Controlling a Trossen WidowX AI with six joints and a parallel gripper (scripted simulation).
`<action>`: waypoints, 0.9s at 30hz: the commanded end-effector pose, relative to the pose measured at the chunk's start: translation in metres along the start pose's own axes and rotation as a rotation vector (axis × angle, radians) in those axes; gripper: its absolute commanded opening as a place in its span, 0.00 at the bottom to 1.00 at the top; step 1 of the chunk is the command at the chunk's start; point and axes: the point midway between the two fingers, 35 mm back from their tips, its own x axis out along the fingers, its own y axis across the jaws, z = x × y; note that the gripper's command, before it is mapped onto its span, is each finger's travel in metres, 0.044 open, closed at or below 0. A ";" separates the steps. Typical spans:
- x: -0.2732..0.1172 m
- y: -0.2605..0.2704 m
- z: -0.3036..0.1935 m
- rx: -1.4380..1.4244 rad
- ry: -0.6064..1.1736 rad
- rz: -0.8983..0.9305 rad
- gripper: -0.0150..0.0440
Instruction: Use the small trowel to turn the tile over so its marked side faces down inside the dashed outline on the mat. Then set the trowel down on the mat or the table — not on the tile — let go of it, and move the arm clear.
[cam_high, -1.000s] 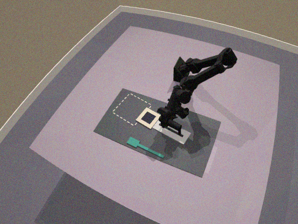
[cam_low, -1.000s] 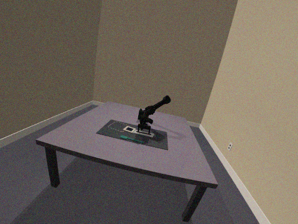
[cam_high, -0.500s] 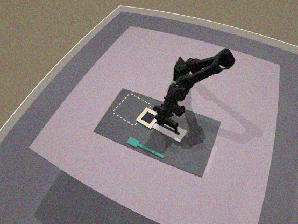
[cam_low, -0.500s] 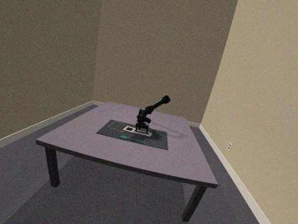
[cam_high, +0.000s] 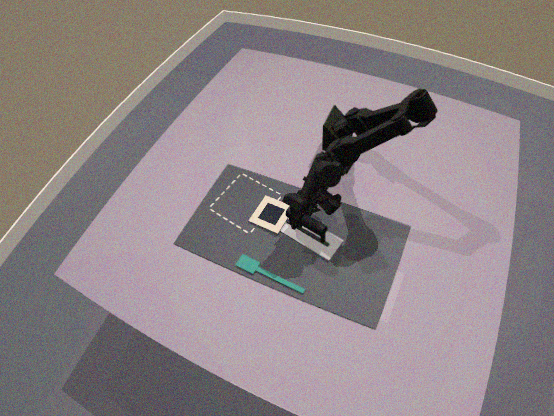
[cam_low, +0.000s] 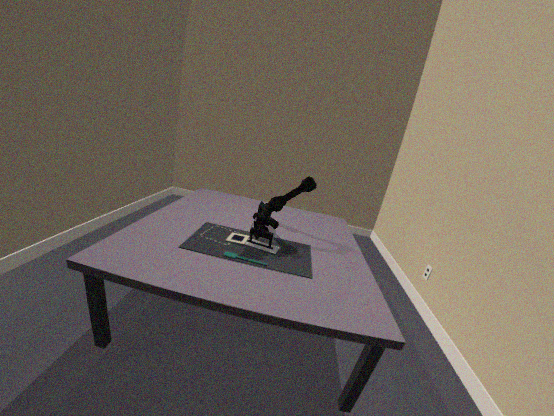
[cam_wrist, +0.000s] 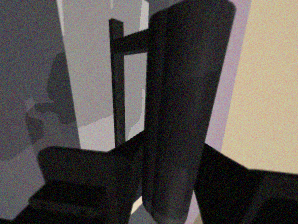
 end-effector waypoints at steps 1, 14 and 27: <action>-0.009 -0.019 0.002 -0.034 0.013 -0.038 0.25; -0.029 -0.042 -0.022 -0.037 0.017 -0.038 0.25; -0.038 -0.052 -0.059 -0.039 0.019 -0.039 0.25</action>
